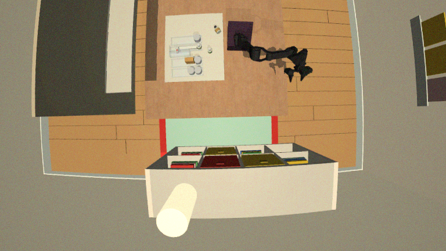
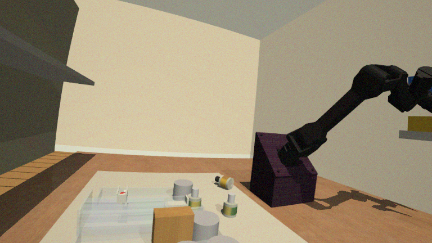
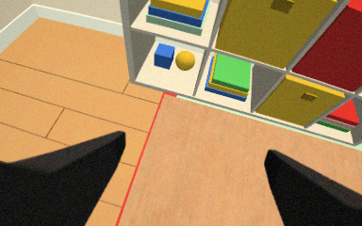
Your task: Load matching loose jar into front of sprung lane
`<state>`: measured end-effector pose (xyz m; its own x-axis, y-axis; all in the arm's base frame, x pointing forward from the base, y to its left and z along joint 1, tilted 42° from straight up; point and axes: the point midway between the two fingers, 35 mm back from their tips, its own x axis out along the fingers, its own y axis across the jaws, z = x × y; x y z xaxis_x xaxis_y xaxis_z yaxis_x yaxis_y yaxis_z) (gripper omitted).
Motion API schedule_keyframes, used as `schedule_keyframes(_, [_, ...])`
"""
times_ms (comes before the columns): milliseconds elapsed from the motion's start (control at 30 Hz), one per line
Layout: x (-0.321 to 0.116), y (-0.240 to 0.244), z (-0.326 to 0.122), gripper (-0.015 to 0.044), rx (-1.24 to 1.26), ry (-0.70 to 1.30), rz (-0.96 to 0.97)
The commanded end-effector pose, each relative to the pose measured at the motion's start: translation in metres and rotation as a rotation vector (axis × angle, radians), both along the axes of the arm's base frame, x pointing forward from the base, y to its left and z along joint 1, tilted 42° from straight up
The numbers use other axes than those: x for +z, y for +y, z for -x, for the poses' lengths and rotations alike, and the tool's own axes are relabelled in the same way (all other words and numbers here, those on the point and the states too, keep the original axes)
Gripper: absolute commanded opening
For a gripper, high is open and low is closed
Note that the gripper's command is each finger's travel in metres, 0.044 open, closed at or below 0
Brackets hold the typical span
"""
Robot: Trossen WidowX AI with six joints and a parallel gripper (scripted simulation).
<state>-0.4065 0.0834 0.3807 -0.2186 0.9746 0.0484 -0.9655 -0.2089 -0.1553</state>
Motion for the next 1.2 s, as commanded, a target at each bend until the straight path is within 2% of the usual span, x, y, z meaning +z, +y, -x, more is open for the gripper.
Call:
schedule_keyframes(0, [0.0,-0.001,0.0,0.0426,0.006,-0.001,-0.003])
schedule_keyframes(100, [0.002,-0.019,0.009,0.044,0.094,-0.025,-0.047])
schedule_keyframes(400, [-0.011,-0.129,0.036,0.044,0.494,-0.156,-0.195])
schedule_keyframes(633, [-0.034,-0.24,0.032,0.044,0.844,-0.242,-0.299])
schedule_keyframes(900, [-0.066,-0.356,-0.014,0.044,1.24,-0.318,-0.381])
schedule_keyframes(1167, [-0.108,-0.461,-0.097,0.044,1.649,-0.423,-0.484])
